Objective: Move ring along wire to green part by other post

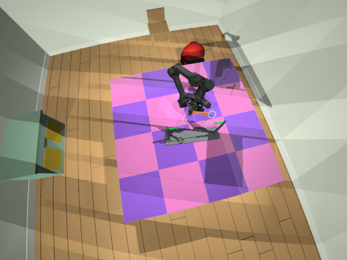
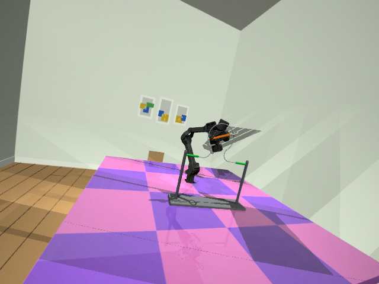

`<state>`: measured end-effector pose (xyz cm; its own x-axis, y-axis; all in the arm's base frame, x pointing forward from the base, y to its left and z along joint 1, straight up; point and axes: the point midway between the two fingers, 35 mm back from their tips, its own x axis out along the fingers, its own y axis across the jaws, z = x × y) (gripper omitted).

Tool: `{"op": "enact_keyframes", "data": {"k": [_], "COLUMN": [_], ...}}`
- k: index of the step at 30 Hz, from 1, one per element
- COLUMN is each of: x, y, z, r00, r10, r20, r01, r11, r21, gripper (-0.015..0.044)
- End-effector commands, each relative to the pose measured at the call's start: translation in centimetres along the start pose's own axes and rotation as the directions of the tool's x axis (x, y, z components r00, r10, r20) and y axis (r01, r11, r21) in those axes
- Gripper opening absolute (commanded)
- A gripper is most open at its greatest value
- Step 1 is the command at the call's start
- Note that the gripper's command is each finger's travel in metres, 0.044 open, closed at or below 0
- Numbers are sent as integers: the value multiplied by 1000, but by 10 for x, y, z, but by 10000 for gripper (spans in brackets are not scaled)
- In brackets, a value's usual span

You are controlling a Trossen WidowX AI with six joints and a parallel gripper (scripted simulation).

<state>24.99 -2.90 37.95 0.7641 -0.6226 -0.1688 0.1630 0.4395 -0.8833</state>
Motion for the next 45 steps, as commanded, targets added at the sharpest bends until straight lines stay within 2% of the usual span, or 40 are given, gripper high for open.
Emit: {"op": "enact_keyframes", "data": {"k": [1,23,45], "x": [0,0,-1], "y": [-2,-11,-20], "z": [-1,0,4], "r00": [999,982,940], "r10": [-32,-181,-308], "r20": [4,60,146], "r01": [32,190,340], "r11": [999,945,818], "r21": [-43,-266,-464], "gripper": [-150,-150,-150]}}
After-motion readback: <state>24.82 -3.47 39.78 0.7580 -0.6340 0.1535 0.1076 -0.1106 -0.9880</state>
